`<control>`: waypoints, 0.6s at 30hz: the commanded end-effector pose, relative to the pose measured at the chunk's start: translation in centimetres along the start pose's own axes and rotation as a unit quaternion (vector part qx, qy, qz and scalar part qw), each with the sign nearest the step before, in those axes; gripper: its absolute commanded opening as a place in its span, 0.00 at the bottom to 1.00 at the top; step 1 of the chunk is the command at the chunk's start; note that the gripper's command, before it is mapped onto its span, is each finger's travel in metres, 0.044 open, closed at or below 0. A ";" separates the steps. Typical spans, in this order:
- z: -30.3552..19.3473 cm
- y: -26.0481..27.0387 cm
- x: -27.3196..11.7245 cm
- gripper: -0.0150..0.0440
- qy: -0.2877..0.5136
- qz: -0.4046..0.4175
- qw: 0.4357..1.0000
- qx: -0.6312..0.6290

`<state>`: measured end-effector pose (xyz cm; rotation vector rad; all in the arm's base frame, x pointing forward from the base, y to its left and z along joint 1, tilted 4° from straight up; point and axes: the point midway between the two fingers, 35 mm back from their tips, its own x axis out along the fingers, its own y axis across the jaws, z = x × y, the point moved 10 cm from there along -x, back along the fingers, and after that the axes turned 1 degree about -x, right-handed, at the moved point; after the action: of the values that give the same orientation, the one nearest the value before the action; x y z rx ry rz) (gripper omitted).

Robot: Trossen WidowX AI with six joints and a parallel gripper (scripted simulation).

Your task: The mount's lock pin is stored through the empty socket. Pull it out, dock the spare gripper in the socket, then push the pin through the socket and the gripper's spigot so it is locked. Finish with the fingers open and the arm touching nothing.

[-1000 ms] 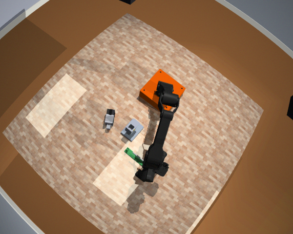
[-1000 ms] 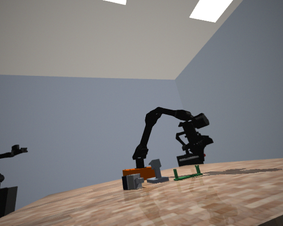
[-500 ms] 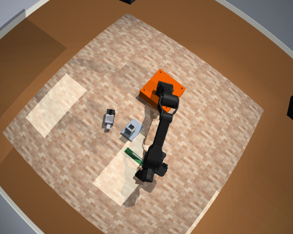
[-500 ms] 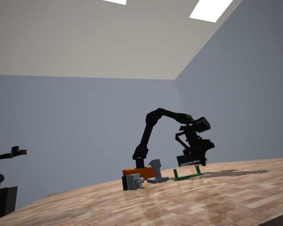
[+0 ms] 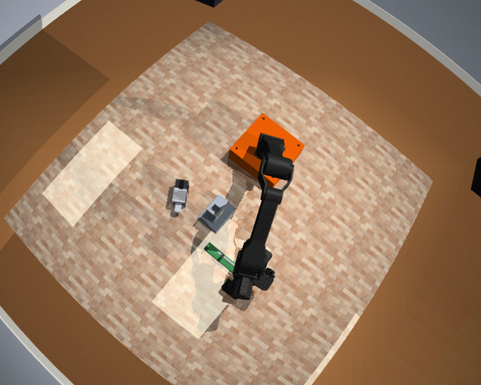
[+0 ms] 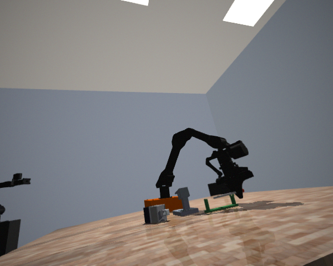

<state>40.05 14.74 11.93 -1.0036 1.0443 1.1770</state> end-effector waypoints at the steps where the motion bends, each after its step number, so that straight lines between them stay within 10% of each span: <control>1: 0.0 0.0 0.1 0.25 0.000 -0.001 1.000 0.002; 10: 0.0 0.0 0.0 0.59 0.000 0.000 1.000 0.000; 18: 0.2 0.0 -1.3 0.59 0.000 0.001 1.000 0.000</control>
<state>39.95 14.71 12.30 -1.0024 1.0494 1.1795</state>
